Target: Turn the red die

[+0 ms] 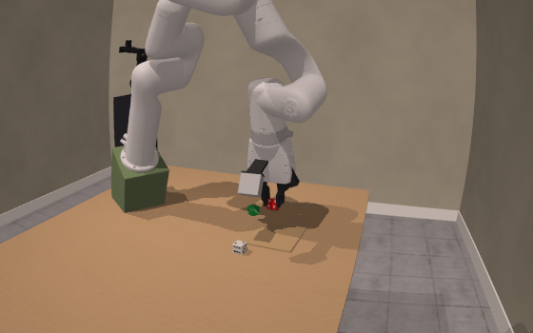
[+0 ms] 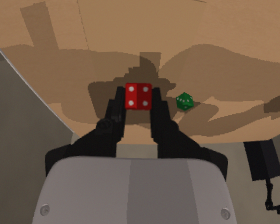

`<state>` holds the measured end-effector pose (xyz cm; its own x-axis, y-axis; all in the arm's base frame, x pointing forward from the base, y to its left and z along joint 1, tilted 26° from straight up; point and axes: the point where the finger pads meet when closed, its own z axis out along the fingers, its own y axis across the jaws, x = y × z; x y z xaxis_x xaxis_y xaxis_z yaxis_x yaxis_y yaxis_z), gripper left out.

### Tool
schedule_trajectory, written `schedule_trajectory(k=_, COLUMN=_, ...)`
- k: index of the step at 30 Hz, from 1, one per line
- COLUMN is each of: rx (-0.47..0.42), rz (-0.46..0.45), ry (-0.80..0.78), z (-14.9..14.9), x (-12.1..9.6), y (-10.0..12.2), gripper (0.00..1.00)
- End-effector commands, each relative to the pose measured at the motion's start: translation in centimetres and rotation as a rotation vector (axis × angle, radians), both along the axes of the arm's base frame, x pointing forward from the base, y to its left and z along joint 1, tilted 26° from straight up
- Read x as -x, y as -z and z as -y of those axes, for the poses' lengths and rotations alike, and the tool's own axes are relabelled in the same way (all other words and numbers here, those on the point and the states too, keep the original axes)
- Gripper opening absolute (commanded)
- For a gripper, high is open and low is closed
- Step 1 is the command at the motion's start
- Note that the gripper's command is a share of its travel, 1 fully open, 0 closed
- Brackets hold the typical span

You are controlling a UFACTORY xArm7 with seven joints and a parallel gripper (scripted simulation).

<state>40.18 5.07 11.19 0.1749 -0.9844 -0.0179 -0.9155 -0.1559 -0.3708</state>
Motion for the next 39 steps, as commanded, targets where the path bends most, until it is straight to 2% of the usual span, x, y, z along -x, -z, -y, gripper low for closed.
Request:
schedule_trajectory(k=1, rx=-0.001, rz=0.003, ry=-0.001, z=0.0, x=-0.1, y=-0.1, gripper=0.21)
schedule_trajectory(k=10, rx=-0.025, rz=-0.024, ry=-0.014, z=0.1, x=0.4, y=0.3, gripper=0.21)
schedule_trajectory(k=21, rx=-0.124, rz=-0.065, ry=-0.058, z=0.2, x=0.8, y=0.8, gripper=0.21)
schedule_trajectory(k=30, rx=-0.225, rz=-0.045, ry=-0.094, z=0.2, x=0.1, y=0.1, gripper=0.21)
schedule_trajectory(k=39, rx=-0.24, rz=-0.038, ry=-0.099, z=0.5, x=-0.2, y=0.0, gripper=0.21)
